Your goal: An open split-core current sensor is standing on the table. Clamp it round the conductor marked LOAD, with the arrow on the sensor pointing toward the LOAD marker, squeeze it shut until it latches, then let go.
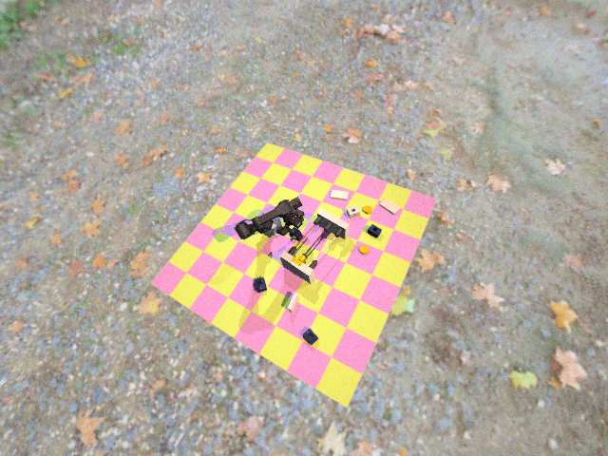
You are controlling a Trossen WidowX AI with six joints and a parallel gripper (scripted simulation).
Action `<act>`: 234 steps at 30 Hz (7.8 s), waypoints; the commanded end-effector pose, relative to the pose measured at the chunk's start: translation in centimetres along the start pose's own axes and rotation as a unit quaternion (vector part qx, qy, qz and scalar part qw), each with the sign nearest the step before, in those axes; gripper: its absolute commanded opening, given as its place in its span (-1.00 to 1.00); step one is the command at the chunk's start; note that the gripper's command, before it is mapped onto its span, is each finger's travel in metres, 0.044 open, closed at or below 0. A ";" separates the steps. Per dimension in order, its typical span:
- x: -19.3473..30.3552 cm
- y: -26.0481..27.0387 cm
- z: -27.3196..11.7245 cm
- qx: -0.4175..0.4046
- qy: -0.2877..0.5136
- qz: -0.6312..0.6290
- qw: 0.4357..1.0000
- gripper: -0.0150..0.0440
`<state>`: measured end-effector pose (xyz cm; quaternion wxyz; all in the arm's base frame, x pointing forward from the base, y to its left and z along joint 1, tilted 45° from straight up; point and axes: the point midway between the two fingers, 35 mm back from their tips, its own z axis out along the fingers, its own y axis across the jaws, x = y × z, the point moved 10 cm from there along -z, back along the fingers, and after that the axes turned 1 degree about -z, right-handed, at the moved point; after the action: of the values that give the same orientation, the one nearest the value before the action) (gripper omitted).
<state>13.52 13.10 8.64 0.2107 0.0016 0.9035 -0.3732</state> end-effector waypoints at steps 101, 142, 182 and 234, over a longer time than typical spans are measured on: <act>-4.4 0.1 -1.9 0.089 0.096 0.705 0.697 -0.49; -10.7 0.3 -9.2 -0.006 0.013 0.693 0.720 -0.49; -16.1 0.0 -3.0 -0.006 0.002 0.696 0.718 -0.49; -16.2 0.0 -2.3 -0.003 0.005 0.698 0.716 -0.49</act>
<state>27.38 16.99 16.21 0.4071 0.6328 0.6479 -0.1189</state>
